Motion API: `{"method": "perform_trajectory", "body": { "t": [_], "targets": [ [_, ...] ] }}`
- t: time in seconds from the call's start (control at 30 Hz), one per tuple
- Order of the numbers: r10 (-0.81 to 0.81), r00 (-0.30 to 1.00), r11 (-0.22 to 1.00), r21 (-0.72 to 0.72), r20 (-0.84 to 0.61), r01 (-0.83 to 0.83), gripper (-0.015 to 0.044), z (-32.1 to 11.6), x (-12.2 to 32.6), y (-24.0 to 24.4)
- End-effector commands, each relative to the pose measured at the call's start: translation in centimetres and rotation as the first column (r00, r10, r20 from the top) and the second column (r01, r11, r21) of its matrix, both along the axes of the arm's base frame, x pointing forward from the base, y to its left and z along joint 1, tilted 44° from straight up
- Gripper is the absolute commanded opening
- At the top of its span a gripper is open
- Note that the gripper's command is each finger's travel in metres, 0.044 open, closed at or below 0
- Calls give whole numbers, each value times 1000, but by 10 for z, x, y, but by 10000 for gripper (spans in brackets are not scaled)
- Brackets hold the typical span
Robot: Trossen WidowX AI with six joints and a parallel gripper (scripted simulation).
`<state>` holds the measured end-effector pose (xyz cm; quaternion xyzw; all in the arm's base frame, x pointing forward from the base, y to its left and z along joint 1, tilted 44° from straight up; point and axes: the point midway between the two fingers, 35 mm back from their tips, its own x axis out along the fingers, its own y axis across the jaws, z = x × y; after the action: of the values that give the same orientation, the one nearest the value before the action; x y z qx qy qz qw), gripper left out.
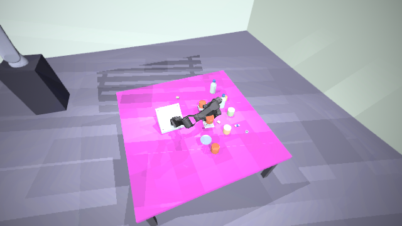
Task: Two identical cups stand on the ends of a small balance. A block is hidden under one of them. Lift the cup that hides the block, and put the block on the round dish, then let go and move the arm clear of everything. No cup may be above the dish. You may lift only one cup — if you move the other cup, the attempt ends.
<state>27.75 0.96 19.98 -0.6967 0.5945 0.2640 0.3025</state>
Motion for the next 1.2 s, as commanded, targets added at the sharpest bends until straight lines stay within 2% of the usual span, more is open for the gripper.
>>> {"method": "perform_trajectory", "body": {
  "t": [0.0, 1.17],
  "targets": [
    [-11, 1000, 1000, 17, 6, 11, 0, 6, -6, -16],
    [-94, 995, 995, 38, 31, 92, 0, 26, -92, -138]
  ]
}}
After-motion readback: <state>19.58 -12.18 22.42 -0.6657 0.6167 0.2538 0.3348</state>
